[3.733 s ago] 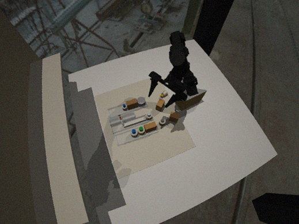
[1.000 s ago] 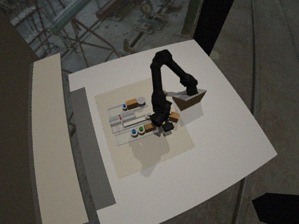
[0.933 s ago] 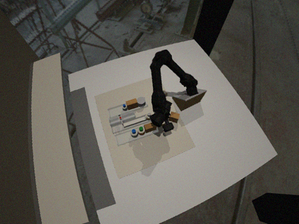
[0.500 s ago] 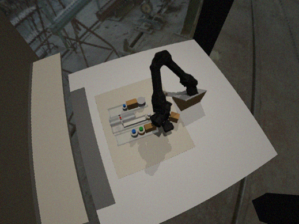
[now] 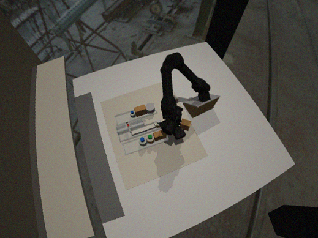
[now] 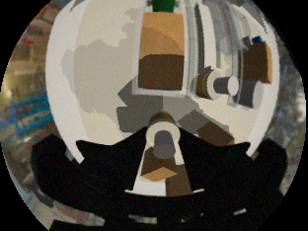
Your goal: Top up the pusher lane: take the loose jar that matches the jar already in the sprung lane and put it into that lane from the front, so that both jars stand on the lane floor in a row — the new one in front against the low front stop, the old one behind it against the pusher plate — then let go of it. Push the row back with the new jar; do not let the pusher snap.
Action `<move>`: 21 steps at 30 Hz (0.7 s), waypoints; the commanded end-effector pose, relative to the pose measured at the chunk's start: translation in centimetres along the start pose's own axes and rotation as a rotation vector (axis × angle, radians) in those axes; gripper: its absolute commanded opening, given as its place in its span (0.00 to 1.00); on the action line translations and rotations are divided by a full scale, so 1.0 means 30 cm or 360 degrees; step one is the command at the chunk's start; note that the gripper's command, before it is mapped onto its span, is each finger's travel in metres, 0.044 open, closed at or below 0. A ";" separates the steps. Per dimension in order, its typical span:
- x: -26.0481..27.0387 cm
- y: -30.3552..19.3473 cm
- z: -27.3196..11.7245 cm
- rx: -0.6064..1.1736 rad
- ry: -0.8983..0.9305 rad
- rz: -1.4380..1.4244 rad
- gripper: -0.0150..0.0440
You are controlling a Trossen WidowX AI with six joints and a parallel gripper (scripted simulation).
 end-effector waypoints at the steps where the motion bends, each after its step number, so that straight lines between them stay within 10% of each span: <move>1: 0.004 0.012 -0.101 -0.0018 0.0020 0.0014 0.25; 21: -0.065 0.016 -0.241 -0.0023 0.0016 0.0039 0.25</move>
Point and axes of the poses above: the point midway between the two fingers, 35 mm back from their tips, its own z axis out along the fingers, its own x axis across the jaws, y = z × x, the point moved 9 cm from there along -z, back along the fingers, and after that the axes turned 10 degrees about -z, right-handed, at the moved point
